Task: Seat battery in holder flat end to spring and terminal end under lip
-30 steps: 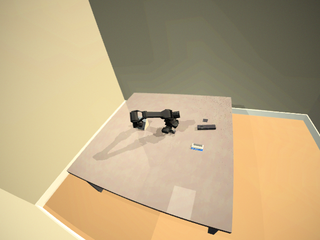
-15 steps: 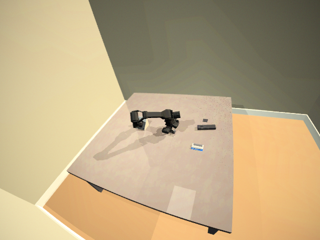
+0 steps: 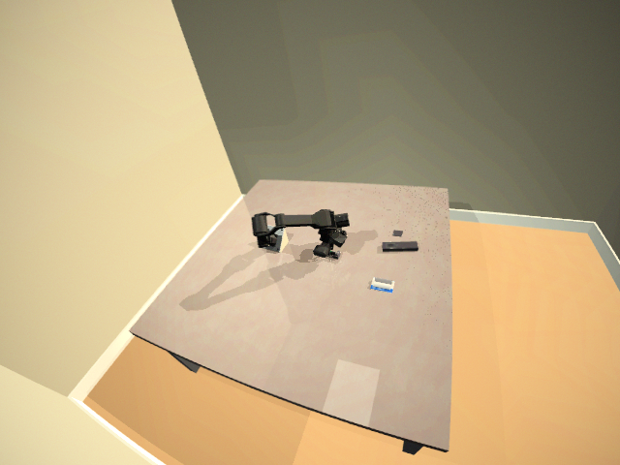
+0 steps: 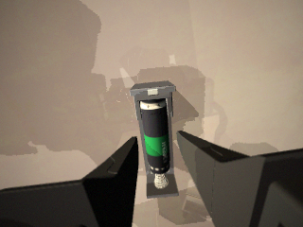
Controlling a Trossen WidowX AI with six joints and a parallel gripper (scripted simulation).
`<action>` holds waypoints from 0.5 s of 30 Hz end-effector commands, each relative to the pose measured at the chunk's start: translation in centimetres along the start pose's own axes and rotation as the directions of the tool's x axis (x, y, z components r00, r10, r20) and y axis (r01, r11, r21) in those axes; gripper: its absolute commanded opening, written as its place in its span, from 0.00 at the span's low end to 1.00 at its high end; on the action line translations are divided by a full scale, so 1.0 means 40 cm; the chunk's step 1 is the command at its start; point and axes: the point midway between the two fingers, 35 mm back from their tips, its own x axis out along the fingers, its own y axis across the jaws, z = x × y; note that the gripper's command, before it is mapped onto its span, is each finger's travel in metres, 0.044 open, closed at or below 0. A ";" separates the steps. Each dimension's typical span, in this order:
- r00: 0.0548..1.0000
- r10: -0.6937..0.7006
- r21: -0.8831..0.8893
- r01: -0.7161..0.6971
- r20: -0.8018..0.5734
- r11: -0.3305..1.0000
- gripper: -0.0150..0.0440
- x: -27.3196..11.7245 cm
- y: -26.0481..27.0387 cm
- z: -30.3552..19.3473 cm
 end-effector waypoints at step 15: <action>1.000 0.008 0.006 -0.008 0.001 1.000 1.00 -0.192 0.011 -0.001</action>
